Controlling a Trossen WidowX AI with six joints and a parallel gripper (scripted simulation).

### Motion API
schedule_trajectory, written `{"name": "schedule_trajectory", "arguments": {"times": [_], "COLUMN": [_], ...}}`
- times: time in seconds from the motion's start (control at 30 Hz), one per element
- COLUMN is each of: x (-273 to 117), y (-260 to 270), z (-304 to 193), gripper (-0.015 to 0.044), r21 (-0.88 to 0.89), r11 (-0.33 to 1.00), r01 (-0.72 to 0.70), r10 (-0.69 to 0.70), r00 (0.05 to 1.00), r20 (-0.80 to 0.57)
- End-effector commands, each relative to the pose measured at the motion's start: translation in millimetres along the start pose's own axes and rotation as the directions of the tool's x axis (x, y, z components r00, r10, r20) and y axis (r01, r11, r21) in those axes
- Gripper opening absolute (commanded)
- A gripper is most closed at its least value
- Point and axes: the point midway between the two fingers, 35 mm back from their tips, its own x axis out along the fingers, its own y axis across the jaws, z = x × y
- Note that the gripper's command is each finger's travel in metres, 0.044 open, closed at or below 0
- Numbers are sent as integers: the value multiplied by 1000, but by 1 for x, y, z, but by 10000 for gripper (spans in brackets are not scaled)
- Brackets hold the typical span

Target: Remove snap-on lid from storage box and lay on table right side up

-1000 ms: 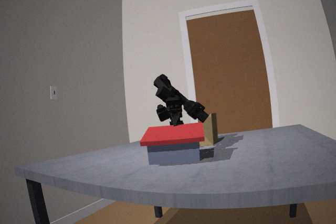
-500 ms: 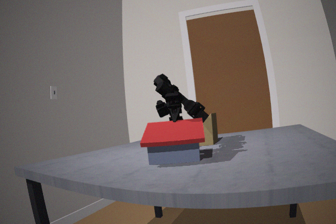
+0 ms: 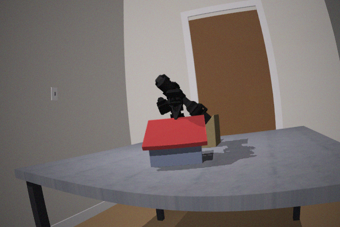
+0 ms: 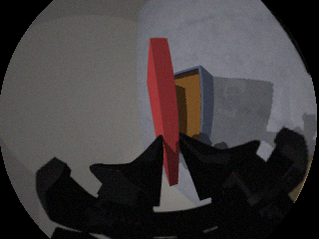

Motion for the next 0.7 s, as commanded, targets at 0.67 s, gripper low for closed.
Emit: {"name": "schedule_trajectory", "arguments": {"times": [0.67], "x": [-2], "y": [42], "z": [0], "gripper": [0], "r21": [4], "r11": [1000], "r01": [-5], "r10": [5], "r00": [1000], "r20": [0]}}
